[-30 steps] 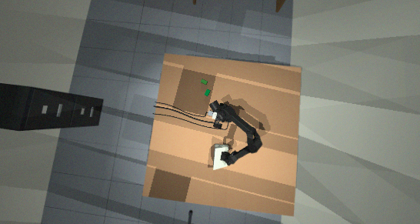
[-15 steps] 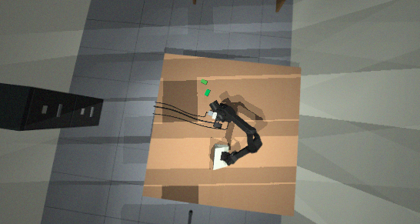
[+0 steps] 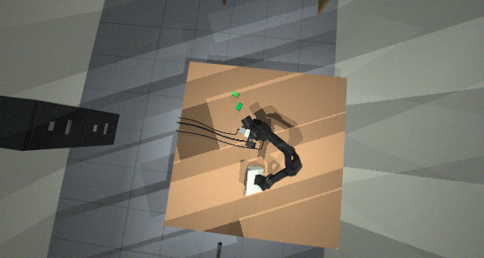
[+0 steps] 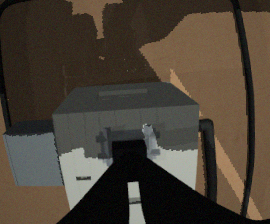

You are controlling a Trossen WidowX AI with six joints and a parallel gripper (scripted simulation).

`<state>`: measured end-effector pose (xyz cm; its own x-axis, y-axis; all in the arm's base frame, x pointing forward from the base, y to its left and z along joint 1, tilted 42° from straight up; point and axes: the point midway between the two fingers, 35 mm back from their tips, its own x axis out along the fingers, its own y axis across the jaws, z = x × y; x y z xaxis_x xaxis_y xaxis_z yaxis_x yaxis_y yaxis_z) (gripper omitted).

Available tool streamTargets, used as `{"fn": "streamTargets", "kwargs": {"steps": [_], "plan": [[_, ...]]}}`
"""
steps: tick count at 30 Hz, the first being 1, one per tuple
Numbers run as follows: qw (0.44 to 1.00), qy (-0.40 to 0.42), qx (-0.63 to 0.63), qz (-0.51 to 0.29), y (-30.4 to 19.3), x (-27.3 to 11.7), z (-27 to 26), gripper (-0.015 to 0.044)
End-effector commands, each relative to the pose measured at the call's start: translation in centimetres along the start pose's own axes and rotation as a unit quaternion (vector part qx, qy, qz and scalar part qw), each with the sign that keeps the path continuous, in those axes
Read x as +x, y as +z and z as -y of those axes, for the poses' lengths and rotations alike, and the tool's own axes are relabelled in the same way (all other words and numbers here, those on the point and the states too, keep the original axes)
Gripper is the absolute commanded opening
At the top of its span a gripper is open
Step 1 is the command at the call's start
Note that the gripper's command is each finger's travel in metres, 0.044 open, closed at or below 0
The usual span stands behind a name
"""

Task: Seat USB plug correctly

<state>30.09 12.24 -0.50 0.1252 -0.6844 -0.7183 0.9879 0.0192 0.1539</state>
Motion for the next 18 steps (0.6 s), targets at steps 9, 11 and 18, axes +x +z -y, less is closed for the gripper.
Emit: {"fn": "streamTargets", "kwargs": {"steps": [9, 11, 18], "plan": [[1.000, -0.001, -0.003, 0.003, 0.01, 0.38, 0.00, 0.0000], [1.000, -0.001, -0.003, 0.003, 0.01, 0.41, 0.00, 0.0000], [1.000, -0.001, -0.003, 0.003, 0.01, 0.47, 0.00, 0.0000]]}}
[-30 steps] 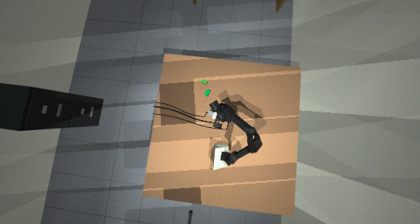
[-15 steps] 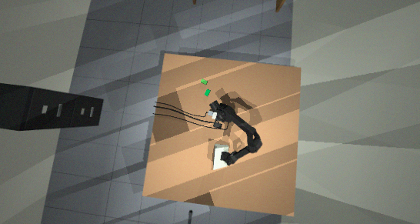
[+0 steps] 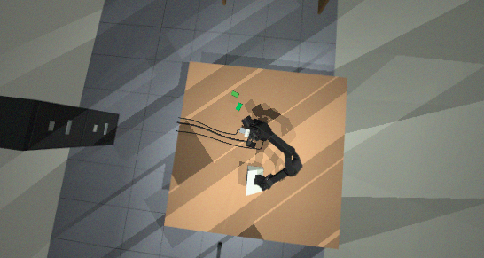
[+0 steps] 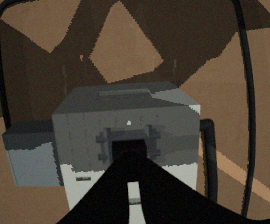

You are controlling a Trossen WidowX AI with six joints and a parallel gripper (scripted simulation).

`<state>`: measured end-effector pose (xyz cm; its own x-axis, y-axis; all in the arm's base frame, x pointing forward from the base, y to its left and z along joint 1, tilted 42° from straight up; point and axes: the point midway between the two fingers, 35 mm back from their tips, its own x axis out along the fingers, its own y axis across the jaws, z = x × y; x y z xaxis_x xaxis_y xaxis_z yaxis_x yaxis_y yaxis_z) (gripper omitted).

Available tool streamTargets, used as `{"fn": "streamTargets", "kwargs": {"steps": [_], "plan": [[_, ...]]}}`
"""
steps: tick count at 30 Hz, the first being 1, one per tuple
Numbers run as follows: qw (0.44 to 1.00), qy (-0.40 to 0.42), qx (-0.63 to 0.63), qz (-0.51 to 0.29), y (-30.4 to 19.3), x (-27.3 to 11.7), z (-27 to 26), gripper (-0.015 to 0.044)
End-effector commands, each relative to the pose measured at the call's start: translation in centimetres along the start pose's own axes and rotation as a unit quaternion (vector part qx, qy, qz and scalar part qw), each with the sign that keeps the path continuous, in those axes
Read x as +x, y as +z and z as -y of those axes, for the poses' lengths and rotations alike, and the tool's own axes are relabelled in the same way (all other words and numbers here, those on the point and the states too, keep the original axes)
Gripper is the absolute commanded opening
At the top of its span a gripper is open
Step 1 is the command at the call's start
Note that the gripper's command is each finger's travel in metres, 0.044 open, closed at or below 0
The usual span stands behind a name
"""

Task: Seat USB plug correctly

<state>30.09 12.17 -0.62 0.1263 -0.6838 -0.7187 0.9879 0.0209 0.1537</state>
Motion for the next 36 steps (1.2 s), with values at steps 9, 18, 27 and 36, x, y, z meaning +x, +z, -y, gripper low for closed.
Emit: {"fn": "streamTargets", "kwargs": {"steps": [9, 18, 27, 36], "plan": [[1.000, -0.001, -0.002, 0.004, 0.04, 0.33, -0.02, 0.0000], [1.000, -0.001, -0.002, 0.004, 0.04, 0.33, -0.02, 0.0000], [1.000, -0.001, -0.002, 0.004, 0.04, 0.33, -0.02, 0.0000], [1.000, 0.000, 0.000, 0.000, -0.01, 0.02, 0.00, 0.0095]]}}
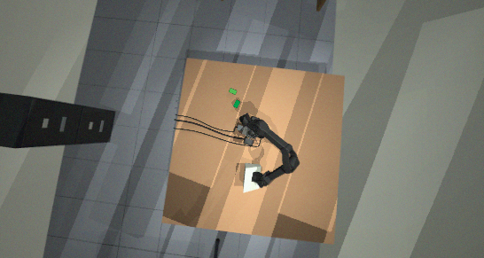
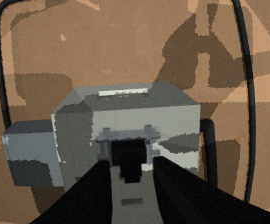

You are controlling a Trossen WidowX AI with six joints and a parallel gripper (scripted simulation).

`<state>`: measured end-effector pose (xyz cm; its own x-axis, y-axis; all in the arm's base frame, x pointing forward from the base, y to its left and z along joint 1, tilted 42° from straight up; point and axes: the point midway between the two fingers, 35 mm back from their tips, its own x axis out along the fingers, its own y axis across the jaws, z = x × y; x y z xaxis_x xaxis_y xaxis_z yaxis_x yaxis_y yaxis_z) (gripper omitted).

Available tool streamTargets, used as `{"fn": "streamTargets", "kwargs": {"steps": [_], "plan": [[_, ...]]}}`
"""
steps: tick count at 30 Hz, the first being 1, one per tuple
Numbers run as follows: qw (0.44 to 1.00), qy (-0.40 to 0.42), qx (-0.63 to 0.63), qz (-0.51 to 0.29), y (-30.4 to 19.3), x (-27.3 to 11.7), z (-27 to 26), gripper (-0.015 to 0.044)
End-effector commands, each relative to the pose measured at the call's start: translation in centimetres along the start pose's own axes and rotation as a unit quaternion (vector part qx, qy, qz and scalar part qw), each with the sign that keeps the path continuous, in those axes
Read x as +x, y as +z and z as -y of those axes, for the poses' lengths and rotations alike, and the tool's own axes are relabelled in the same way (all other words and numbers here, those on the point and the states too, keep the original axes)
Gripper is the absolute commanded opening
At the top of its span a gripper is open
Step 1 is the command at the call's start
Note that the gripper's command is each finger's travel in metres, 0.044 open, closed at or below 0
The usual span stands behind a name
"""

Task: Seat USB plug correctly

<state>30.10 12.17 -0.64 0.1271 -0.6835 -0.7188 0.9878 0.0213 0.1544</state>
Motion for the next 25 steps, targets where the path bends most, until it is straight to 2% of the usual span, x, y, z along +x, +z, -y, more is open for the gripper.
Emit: {"fn": "streamTargets", "kwargs": {"steps": [1, 25], "plan": [[1.000, 0.000, 0.000, 0.000, 0.0, 0.0, 0.0, 0.0095], [1.000, 0.000, 0.000, 0.000, 0.0, -1.1, 0.0, 0.0095]]}}
